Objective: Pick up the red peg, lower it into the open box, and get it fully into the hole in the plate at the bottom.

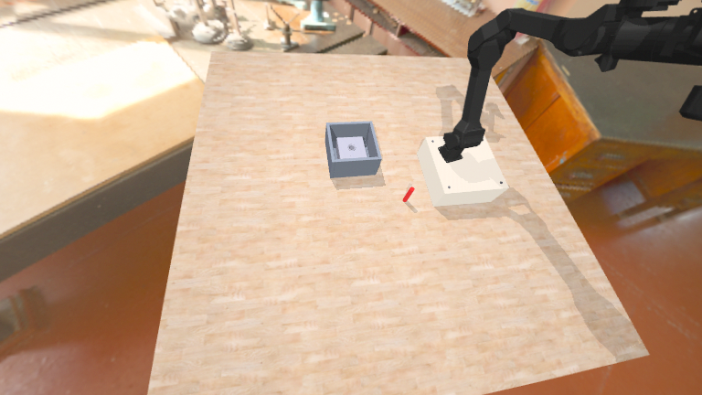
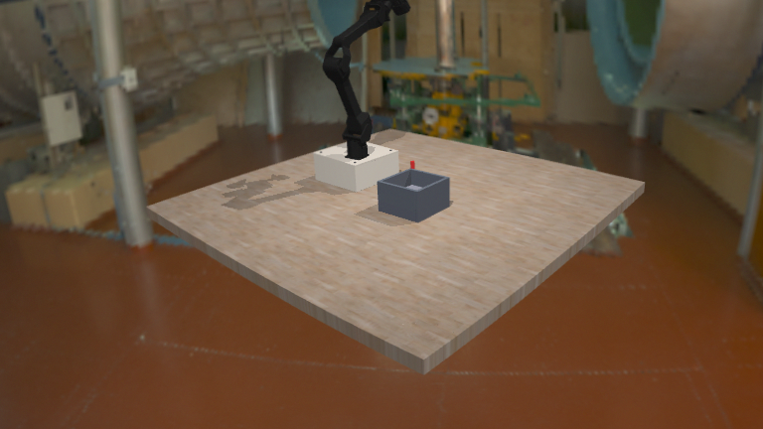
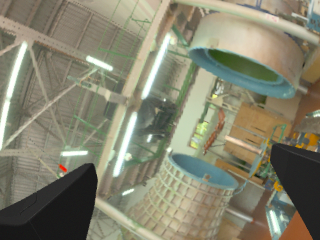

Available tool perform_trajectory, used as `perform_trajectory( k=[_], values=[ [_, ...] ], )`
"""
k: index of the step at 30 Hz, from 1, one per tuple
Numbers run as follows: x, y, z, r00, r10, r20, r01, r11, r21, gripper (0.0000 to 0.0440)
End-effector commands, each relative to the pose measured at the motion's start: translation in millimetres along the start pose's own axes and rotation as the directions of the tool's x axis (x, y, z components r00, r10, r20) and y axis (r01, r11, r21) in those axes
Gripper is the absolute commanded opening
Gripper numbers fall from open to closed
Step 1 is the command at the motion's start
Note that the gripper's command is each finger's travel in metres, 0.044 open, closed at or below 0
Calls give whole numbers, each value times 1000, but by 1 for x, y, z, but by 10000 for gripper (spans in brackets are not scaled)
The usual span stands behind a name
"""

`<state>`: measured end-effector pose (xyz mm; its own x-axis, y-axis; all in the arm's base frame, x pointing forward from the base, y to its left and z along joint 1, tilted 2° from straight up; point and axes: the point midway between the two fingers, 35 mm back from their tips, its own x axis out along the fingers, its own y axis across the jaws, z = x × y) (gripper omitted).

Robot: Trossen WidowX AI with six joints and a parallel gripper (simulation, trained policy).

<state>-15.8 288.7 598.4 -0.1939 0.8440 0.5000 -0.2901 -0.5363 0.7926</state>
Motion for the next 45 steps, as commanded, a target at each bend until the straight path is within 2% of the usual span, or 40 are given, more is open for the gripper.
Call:
perform_trajectory(
  k=[1, 10, 20, 26, 33, 45],
  values=[
    [0, -45, 11, 990, -130, 46, 132, 990, -43, 440],
    [-22, -136, 42, 906, -395, 153, 412, 905, -105, 440],
    [-74, -224, 78, 712, -652, 261, 691, 716, -97, 438],
    [-118, -267, 97, 552, -775, 307, 823, 567, -48, 435],
    [-178, -306, 115, 336, -881, 333, 928, 371, 44, 431],
    [-289, -346, 123, -56, -960, 275, 968, 15, 250, 428]
  ],
)
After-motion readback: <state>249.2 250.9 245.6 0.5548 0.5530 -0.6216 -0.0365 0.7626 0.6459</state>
